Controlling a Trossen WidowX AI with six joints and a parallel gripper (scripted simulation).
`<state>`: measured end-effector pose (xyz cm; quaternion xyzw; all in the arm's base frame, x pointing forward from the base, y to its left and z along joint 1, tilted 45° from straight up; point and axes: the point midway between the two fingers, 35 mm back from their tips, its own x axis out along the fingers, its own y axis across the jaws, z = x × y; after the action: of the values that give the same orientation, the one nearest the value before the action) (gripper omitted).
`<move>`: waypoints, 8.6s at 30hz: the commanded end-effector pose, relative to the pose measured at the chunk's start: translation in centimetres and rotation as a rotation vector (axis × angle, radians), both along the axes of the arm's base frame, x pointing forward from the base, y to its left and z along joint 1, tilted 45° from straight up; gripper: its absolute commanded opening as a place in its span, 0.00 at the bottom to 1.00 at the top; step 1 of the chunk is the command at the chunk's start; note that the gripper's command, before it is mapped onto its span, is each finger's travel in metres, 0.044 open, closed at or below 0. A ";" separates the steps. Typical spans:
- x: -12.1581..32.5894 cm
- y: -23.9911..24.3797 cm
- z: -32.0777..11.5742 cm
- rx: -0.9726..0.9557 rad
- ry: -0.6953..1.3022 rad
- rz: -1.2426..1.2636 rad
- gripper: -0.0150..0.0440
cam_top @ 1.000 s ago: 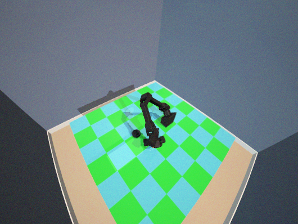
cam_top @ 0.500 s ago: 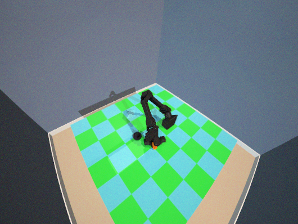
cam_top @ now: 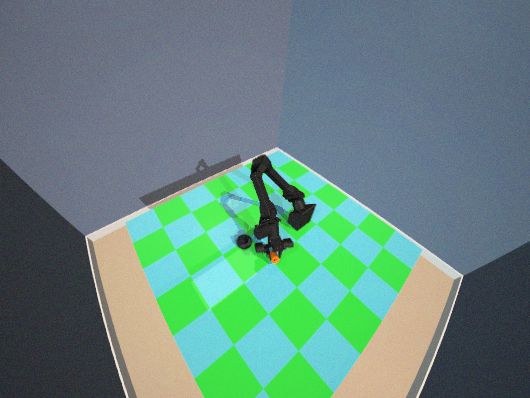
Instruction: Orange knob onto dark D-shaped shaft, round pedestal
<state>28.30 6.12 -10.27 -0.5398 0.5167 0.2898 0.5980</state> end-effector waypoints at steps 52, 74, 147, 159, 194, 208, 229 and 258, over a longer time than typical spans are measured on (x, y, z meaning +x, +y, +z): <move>-2.3 -3.9 2.4 0.650 -0.170 0.255 0.56; -2.2 -3.8 2.2 0.663 -0.173 0.262 0.69; -2.7 4.3 9.4 -0.522 0.142 -0.195 1.00; -2.4 4.1 9.4 -0.315 -0.276 -0.930 1.00; -2.1 0.7 5.9 -0.257 -0.381 -1.102 1.00; -1.8 -0.6 4.4 -0.255 -0.380 -1.102 1.00; -1.5 -3.0 2.0 -0.257 -0.382 -1.101 1.00; -1.4 -3.6 1.3 -0.237 -0.394 -1.109 0.32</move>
<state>26.75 2.18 -9.16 -0.3009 0.6350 -0.2308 0.6730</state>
